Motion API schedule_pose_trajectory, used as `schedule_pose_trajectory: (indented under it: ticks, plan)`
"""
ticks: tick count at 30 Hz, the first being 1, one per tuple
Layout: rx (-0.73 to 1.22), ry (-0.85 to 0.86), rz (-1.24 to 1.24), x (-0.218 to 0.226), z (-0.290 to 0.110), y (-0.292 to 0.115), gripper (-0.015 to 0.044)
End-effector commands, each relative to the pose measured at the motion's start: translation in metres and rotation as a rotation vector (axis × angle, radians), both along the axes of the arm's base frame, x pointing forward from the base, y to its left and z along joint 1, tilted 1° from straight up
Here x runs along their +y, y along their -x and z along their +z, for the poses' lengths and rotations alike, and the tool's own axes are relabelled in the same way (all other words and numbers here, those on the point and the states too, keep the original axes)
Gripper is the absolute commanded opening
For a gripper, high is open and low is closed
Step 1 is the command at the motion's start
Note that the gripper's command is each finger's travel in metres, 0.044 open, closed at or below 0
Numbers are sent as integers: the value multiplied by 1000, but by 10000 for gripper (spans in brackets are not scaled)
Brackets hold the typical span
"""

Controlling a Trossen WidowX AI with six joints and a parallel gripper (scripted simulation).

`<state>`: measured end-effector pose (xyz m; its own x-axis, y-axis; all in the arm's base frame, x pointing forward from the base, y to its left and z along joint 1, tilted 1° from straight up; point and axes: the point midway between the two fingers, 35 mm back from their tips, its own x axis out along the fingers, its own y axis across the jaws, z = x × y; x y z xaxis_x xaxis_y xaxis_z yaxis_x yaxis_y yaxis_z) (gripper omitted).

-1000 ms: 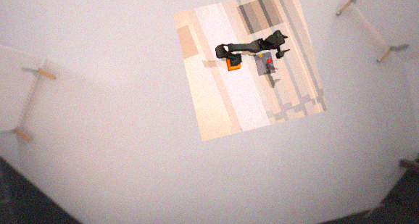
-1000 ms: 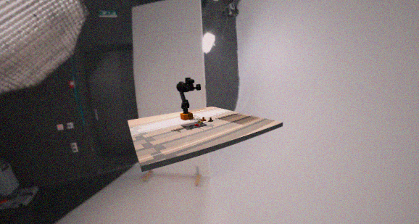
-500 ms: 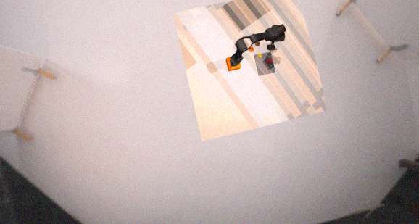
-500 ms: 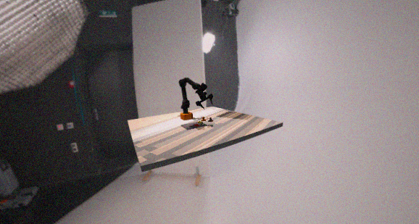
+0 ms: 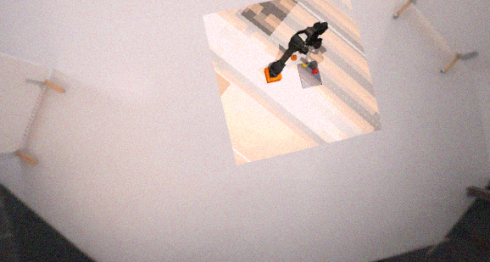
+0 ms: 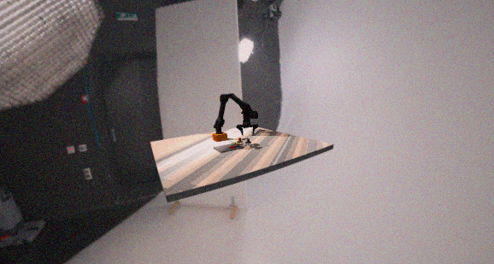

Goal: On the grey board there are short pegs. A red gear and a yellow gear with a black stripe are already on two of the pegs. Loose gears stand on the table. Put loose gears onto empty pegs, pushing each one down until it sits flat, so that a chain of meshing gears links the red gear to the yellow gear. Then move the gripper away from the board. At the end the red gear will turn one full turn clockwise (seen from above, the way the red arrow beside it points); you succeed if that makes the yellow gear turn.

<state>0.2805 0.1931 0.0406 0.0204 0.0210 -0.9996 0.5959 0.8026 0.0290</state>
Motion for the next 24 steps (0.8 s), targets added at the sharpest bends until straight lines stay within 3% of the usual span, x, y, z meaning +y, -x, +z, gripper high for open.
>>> schedule_pose_trajectory:
  ticks: [1,24]
  plan:
    - [13,6,-18,3,1,3,440]
    - [13,7,-18,4,-39,3,440]
